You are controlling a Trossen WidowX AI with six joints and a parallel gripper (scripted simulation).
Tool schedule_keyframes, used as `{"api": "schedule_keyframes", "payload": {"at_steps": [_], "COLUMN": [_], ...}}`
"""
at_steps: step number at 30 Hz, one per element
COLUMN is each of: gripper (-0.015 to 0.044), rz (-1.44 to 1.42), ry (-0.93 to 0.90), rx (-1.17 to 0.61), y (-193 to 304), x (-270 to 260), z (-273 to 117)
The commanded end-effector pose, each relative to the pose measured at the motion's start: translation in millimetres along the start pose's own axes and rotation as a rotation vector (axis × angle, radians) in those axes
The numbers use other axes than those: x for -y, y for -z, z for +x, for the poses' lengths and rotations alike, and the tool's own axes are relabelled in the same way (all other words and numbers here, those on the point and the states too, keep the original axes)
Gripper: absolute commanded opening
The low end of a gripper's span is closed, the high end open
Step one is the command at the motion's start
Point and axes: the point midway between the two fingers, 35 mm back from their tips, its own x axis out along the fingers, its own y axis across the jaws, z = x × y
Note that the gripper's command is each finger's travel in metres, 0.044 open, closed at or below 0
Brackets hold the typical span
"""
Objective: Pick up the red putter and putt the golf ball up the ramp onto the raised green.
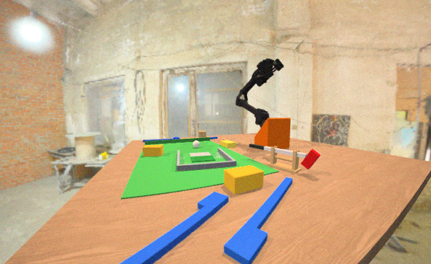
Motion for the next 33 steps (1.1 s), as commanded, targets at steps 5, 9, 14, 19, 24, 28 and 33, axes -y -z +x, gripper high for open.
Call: {"api": "schedule_keyframes", "payload": {"at_steps": [5, 9, 14, 19, 24, 28, 33], "gripper": [0.044, 0.044, 0.044, 0.044, 0.044, 0.044, 0.044], "rz": [-0.448, -0.604, -0.753, -0.887, -1.048, -1.126, -1.153], "ry": [0.27, 0.304, 0.304, 0.242, 0.041, -0.145, -0.238], "rx": [-0.305, -0.463, -0.663, -0.88, -1.135, -1.267, -1.314], "y": [9.4, 19.8, 39.2, 67.3, 106.4, 135.2, 150.4], "x": [51.1, 77.5, 115.7, 159.2, 209.8, 240.5, 251.6], "z": [104.9, 139.8, 178.8, 211.6, 234.3, 241.5, 240.9]}}
